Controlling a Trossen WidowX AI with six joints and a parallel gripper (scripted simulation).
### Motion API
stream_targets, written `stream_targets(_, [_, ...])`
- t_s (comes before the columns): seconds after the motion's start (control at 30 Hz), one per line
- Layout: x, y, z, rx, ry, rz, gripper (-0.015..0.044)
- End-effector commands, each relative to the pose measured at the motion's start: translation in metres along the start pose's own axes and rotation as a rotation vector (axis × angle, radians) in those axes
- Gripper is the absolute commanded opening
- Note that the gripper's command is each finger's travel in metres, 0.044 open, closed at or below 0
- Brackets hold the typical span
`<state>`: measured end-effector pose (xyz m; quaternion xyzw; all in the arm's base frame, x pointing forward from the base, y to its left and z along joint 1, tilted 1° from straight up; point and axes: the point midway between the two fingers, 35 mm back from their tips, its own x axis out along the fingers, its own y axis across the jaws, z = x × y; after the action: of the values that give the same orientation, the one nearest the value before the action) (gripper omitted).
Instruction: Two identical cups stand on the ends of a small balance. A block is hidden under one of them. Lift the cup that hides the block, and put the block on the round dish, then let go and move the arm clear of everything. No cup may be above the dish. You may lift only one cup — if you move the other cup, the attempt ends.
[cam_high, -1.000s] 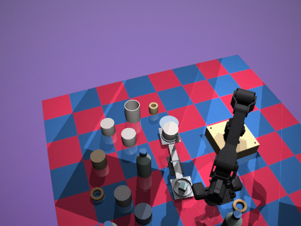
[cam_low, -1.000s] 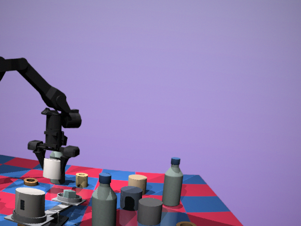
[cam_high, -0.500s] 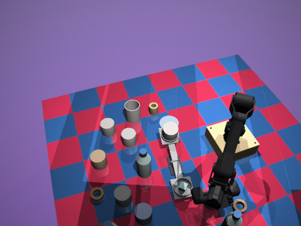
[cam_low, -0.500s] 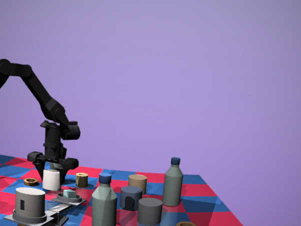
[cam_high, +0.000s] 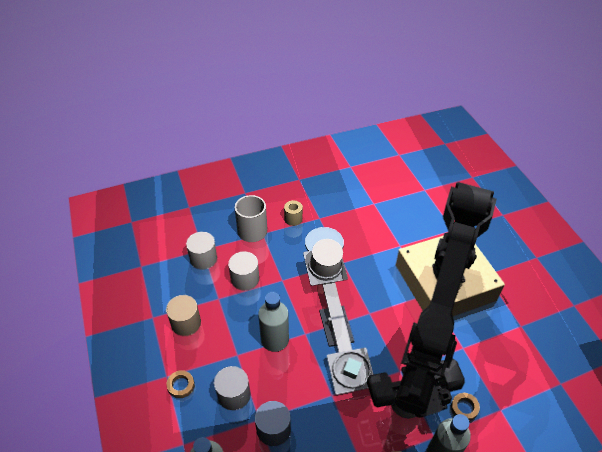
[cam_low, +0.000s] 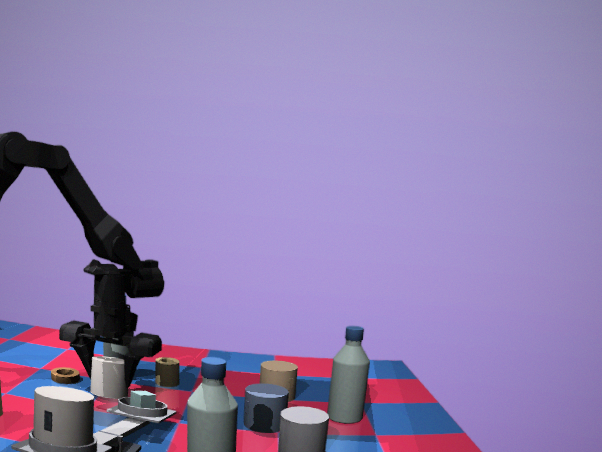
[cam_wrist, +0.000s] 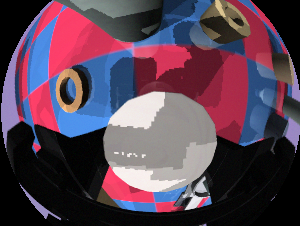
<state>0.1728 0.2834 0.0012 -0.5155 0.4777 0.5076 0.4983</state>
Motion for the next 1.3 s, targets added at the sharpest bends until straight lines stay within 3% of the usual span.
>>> stream_targets(0.0, [0.000, 0.000, 0.000, 0.000, -0.001, -0.001, 0.0131])
stream_targets(0.4, [-0.012, -0.001, 0.001, 0.001, -0.001, 0.000, 0.0440])
stream_targets(0.5, [-0.051, 0.000, 0.000, 0.003, -0.001, 0.001, 0.0440])
stream_targets(0.67, [-0.054, 0.000, 0.000, 0.004, -0.001, 0.001, 0.0440])
stream_targets(0.9, [-0.061, -0.018, -0.005, 0.127, -0.032, 0.023, 0.0260])
stream_targets(1.27, [-0.062, -0.080, -0.061, 0.465, -0.007, -0.001, 0.0260])
